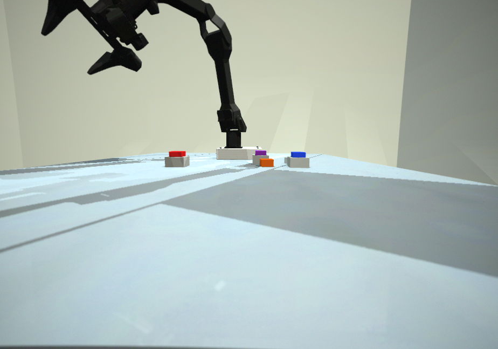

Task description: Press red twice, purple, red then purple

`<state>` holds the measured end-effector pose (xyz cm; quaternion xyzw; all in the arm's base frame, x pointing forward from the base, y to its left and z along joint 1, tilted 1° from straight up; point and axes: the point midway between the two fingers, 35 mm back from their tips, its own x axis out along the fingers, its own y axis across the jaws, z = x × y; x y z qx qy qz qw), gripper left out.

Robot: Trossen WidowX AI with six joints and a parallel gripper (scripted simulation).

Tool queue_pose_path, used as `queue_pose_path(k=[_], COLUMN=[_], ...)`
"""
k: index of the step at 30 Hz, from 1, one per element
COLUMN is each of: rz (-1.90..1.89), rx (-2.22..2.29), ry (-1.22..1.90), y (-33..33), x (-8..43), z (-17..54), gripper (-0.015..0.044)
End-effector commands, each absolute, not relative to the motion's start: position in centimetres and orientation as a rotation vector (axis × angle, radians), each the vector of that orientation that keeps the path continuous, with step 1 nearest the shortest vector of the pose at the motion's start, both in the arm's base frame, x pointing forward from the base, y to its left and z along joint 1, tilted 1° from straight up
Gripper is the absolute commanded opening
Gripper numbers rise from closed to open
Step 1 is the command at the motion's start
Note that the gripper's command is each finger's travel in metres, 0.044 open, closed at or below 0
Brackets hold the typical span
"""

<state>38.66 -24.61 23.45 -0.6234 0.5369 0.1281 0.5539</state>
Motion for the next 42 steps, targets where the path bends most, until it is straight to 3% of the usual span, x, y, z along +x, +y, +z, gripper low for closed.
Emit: queue_pose_path(k=[1,15,27,33,42], rz=[0.248,0.031,0.017,0.017,0.017], rx=[-0.933,-0.077,-0.04,-0.04,-0.04], ry=[1.306,1.518,1.531,1.531,1.531], y=[-19.3,-11.3,-10.9,-11.0,-11.0], x=[35.3,28.2,27.8,28.0,28.0], z=[18.7,13.3,13.2,7.3,7.0], gripper=[0.04,0.04,0.04,0.0242,0.002])
